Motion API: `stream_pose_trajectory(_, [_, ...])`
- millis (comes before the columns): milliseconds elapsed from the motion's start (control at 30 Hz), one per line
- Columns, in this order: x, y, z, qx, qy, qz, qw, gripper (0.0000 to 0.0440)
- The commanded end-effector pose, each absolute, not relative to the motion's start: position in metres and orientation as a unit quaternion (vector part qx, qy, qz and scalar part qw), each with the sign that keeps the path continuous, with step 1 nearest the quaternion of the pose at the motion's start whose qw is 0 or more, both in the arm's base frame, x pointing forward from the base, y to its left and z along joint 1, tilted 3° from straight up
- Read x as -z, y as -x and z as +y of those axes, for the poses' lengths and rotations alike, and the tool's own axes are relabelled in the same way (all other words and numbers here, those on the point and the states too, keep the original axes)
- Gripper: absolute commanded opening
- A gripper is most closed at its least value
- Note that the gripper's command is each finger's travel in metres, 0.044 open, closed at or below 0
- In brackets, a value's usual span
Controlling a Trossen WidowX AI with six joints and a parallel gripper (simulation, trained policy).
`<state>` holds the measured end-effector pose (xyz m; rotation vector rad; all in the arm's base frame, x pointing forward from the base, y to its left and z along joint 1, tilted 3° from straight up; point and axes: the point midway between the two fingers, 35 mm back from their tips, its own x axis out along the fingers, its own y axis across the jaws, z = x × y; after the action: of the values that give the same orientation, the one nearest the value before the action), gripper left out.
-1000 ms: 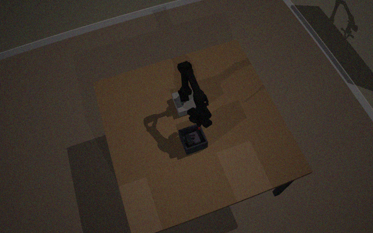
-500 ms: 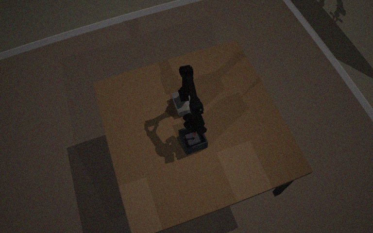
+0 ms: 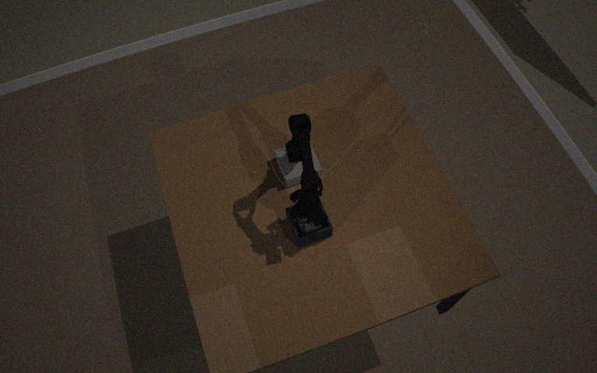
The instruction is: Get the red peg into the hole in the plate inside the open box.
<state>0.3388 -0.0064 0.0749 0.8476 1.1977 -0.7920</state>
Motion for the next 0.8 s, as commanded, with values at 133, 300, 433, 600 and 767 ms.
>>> stream_pose_trajectory(133, [-0.062,-0.353,-0.014,0.352,-0.368,0.542,0.669,0.0218])
stream_pose_trajectory(300, [-0.064,-0.368,-0.022,0.348,-0.369,0.536,0.675,0.0346])
stream_pose_trajectory(433, [-0.068,-0.38,-0.03,0.346,-0.37,0.528,0.682,0.0439])
stream_pose_trajectory(600, [-0.075,-0.396,-0.042,0.346,-0.378,0.505,0.695,0.044])
stream_pose_trajectory(767, [-0.082,-0.409,-0.056,0.347,-0.384,0.48,0.708,0.044])
